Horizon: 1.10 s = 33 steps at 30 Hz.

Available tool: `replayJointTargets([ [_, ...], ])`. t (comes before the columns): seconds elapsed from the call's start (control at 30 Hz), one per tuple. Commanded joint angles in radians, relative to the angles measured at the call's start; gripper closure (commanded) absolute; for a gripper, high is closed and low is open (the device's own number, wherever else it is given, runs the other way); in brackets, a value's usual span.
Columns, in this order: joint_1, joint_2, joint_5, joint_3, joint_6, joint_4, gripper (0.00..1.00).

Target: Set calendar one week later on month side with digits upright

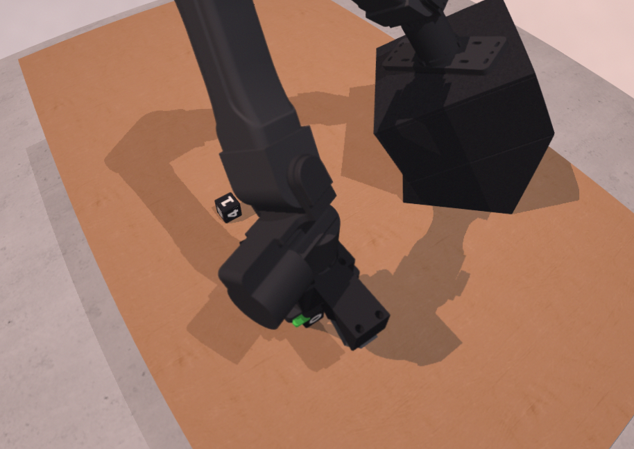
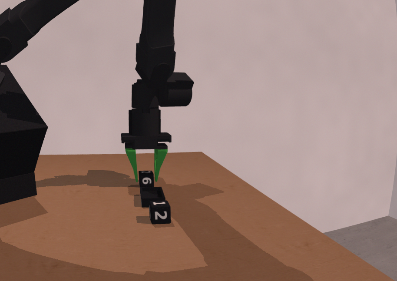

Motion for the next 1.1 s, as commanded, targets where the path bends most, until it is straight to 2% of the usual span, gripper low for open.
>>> replayJointTargets([
  [0.0, 0.019, 0.000, -0.012, 0.021, -0.007, 0.014, 0.55],
  [0.3, 0.019, 0.000, -0.012, 0.021, -0.007, 0.013, 0.55],
  [0.57, 0.028, -0.043, -0.010, 0.003, 0.015, -0.032, 0.55],
  [0.73, 0.057, -0.097, 0.008, -0.012, 0.048, -0.099, 0.55],
  [1.0, 0.125, -0.206, 0.022, 0.030, 0.127, -0.262, 0.55],
  [1.07, 0.125, -0.206, 0.022, 0.030, 0.127, -0.262, 0.55],
])
